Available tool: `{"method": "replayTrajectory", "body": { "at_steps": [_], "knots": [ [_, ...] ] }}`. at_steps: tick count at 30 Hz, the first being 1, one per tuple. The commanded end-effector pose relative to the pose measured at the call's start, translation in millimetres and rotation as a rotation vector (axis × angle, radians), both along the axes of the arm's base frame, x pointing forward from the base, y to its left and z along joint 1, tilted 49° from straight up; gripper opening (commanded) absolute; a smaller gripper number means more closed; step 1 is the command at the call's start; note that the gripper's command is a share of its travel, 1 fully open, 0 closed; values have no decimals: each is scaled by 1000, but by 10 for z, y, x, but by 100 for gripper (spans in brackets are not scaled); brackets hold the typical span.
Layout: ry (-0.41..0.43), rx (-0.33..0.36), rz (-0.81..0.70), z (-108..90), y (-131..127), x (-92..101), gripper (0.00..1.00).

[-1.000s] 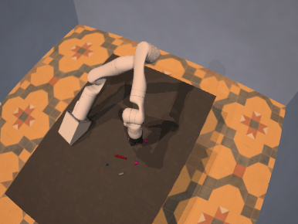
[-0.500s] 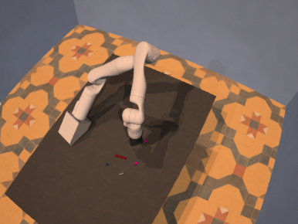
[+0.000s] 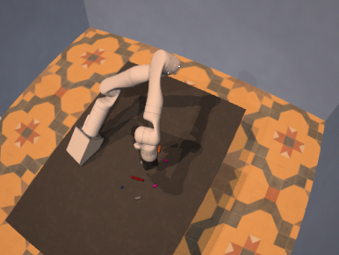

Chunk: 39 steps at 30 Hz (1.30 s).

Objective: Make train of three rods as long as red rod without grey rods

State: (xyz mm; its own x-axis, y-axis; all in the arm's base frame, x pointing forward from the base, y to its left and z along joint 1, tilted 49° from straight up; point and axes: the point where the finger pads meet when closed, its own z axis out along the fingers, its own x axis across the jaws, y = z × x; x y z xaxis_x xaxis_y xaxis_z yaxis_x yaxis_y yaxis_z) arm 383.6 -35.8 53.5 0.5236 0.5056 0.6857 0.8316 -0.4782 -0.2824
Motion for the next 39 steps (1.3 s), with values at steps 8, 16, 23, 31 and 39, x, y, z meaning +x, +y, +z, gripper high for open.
{"method": "replayTrajectory", "body": {
  "at_steps": [8, 16, 23, 31, 39],
  "knots": [
    [-147, -39, 138, -344, -319, -182, 100],
    [-303, -79, 285, -653, -582, -360, 100],
    [-434, -109, 404, -901, -778, -505, 100],
    [-573, -141, 522, -1150, -962, -652, 100],
    [-633, -156, 572, -1255, -1034, -713, 100]
  ]
}}
